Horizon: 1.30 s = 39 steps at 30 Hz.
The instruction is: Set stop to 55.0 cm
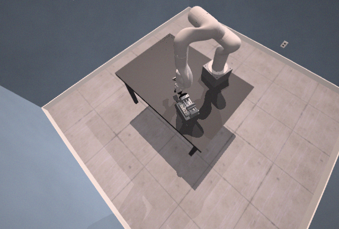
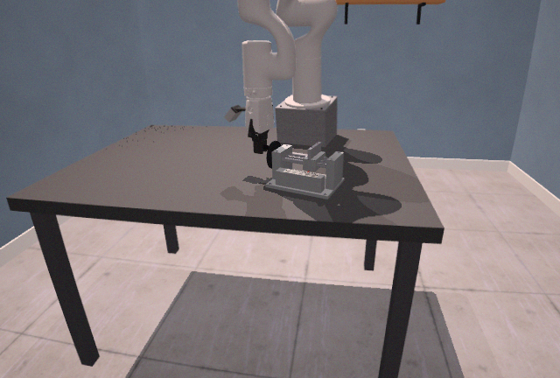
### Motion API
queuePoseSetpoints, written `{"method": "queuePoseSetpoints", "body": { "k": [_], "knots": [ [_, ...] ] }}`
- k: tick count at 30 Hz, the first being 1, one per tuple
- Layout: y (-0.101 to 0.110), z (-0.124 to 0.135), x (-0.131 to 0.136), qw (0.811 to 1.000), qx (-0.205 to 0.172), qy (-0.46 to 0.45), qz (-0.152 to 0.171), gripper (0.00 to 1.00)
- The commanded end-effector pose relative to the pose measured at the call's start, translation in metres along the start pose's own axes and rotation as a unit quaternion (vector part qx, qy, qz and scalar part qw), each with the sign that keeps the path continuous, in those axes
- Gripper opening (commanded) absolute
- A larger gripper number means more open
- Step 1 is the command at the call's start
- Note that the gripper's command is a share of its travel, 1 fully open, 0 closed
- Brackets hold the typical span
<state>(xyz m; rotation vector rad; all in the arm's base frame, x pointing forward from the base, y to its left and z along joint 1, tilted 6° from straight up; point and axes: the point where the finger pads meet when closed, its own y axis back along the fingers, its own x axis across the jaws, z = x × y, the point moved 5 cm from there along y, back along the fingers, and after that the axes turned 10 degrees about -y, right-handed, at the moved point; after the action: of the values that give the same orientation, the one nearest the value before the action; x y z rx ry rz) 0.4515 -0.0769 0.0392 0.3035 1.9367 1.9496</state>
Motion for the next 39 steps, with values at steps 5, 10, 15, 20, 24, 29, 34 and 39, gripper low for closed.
{"method": "queuePoseSetpoints", "body": {
  "k": [5,10,15,20,24,29,34,39],
  "knots": [
    [-0.008,0.002,-0.009,1.000,0.000,0.000,0.001,0.06],
    [-0.012,0.002,-0.011,1.000,0.000,0.000,0.001,0.06],
    [-0.019,0.002,-0.014,1.000,0.000,0.000,0.001,0.06],
    [-0.027,0.003,-0.015,1.000,0.000,0.000,0.001,0.06],
    [-0.030,0.003,-0.014,1.000,0.000,0.000,0.001,0.06],
    [-0.040,0.002,-0.012,1.000,0.000,0.000,0.001,0.06],
    [-0.049,0.001,-0.005,1.000,0.000,0.000,0.001,0.06],
    [-0.055,-0.001,0.003,1.000,0.000,0.000,0.001,0.06]
  ]
}}
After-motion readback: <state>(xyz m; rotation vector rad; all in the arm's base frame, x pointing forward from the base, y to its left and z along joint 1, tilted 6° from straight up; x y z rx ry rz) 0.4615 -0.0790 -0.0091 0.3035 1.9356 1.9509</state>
